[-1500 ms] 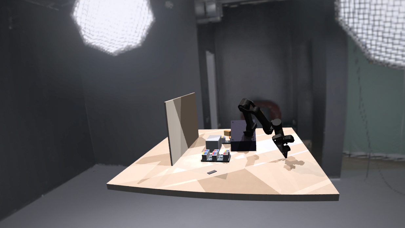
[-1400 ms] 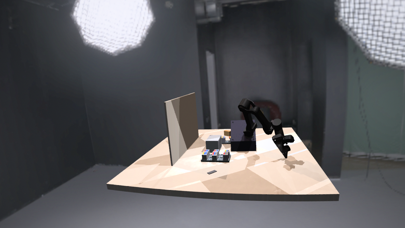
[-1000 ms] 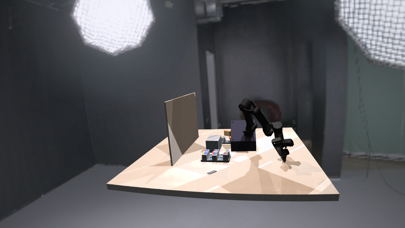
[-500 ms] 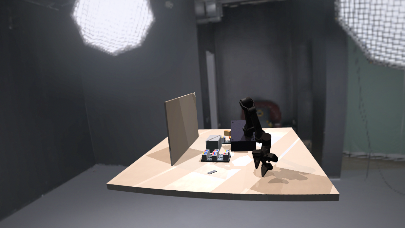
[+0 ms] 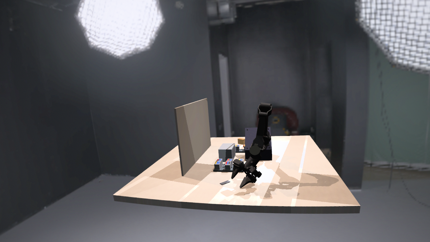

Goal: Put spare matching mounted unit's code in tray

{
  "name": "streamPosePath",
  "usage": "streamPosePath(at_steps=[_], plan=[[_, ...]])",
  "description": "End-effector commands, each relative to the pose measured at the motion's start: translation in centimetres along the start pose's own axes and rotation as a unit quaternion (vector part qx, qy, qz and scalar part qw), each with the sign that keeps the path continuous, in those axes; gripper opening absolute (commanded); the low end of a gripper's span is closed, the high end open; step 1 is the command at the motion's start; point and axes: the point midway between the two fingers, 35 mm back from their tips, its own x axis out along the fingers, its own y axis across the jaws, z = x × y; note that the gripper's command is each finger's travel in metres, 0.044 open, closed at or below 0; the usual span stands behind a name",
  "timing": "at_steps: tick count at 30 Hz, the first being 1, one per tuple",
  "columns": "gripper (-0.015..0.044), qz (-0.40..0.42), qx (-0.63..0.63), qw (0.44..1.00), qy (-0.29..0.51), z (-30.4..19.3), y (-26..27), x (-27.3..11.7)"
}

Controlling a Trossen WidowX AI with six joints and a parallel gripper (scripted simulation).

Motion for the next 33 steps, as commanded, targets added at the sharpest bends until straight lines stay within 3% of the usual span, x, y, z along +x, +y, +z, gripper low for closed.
streamPosePath(at_steps=[1,12,20,26,33], plan=[[0.0440,-0.001,0.015,0.999,0.052,-4.7,-2.9,1.8],[0.0440,0.056,0.068,0.971,0.223,-19.3,-6.2,3.7],[0.0440,0.122,0.178,0.898,0.384,-33.4,-7.0,-0.3],[0.0440,0.192,0.338,0.796,0.464,-41.9,-4.9,-5.8],[0.0440,0.220,0.570,0.615,0.498,-48.1,-2.6,-14.3]])
